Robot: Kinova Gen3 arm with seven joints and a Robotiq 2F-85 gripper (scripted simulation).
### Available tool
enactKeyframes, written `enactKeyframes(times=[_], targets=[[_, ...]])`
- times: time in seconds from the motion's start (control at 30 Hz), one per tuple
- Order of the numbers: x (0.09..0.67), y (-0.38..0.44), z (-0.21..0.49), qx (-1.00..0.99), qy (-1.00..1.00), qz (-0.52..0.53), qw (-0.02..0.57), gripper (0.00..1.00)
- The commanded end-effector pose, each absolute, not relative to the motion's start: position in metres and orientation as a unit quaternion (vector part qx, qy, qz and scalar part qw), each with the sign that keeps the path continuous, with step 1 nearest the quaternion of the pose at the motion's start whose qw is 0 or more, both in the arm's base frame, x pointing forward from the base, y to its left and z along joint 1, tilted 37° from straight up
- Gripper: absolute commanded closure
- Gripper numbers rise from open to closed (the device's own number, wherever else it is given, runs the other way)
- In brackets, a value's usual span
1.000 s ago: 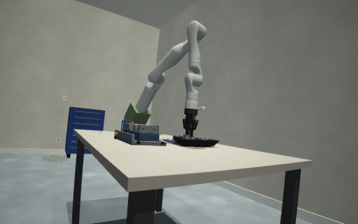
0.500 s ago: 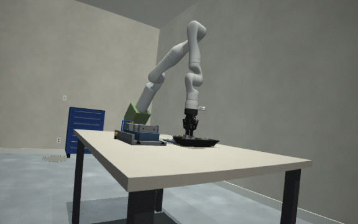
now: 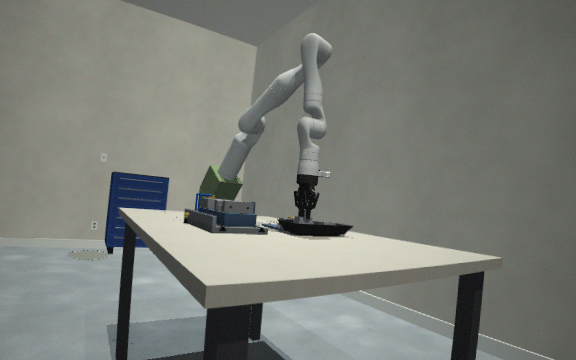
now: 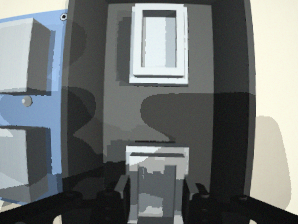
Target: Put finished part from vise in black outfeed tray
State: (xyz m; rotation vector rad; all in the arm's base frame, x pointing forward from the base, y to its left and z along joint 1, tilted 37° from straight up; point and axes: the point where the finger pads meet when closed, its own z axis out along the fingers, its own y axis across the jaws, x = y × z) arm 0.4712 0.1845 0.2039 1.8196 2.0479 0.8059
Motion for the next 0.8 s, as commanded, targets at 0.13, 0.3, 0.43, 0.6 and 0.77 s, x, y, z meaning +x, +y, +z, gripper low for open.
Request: enactKeyframes(times=[0.13,0.3,0.43,0.6,0.77], targets=[[0.4749,0.1852,0.2053,0.624,0.714,0.281,0.148,1.00],[0.4761,0.1855,0.2050,0.624,0.714,0.282,0.149,1.00],[0.4774,0.1857,0.2046,0.624,0.713,0.283,0.149,1.00],[0.4789,0.1862,0.2029,0.623,0.714,0.283,0.150,1.00],[0.4807,0.1867,0.2009,0.623,0.713,0.283,0.150,1.00]])
